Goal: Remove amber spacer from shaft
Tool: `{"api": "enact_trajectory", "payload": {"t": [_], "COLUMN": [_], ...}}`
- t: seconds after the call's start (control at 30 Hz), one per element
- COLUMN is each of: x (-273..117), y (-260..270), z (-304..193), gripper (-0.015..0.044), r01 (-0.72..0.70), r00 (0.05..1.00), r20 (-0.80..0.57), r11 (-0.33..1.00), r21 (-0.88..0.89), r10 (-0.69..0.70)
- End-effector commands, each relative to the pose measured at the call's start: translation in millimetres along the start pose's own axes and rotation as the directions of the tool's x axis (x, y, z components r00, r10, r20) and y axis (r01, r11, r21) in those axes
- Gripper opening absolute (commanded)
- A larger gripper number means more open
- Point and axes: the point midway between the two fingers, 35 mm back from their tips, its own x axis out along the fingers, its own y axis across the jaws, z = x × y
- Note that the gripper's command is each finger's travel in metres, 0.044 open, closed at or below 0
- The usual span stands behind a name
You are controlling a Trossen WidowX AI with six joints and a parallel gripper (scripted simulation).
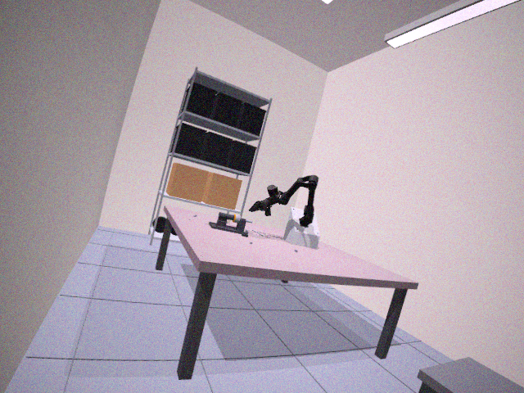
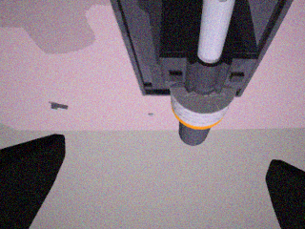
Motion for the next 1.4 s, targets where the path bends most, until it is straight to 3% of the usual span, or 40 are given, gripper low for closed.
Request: {"api": "enact_trajectory", "payload": {"t": [0.0, 1.37], "x": [10.3, 7.5], "y": [-8.0, -12.2], "z": [48.4, 53.9], "gripper": [0.0440, 0.0440], "r01": [0.073, 0.078], "r00": [0.991, 0.990], "r20": [0.117, 0.123], "r11": [0.989, 0.988], "r21": [-0.126, -0.133], "r10": [-0.058, -0.061]}}
